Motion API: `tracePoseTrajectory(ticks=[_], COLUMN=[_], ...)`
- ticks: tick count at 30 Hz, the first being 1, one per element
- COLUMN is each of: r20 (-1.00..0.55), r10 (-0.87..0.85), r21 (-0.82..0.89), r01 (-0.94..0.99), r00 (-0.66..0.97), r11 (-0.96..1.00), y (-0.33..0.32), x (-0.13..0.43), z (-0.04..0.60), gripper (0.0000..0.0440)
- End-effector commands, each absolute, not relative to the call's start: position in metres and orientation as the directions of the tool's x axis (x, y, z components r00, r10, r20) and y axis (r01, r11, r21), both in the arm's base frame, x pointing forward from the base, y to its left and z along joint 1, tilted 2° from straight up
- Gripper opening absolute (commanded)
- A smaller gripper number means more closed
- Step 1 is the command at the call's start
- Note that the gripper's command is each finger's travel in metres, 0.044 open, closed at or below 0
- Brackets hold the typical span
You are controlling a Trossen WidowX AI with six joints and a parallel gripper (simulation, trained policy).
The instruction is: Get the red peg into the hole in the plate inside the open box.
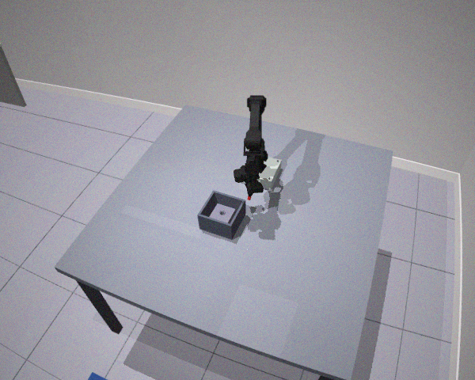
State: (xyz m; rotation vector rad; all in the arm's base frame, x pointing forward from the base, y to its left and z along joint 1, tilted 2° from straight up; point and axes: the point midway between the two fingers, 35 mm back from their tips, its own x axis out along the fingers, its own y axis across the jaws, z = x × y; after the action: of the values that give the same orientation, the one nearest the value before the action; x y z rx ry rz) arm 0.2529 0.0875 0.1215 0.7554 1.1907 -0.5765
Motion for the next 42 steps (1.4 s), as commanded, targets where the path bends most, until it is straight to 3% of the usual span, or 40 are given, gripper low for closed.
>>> tracePoseTrajectory(ticks=[1, 38, 42], r20=[-0.952, -0.965, -0.972], r10=[-0.027, -0.057, -0.060], r21=[0.226, 0.196, 0.169], r01=[0.758, 0.854, 0.854], r00=[0.305, 0.255, 0.227], r11=[0.612, 0.482, 0.491], y=[0.074, -0.005, -0.008], x=[0.269, 0.336, 0.338], z=[0.127, 0.080, 0.067], gripper=[0.0000, 0.0016, 0.0056])
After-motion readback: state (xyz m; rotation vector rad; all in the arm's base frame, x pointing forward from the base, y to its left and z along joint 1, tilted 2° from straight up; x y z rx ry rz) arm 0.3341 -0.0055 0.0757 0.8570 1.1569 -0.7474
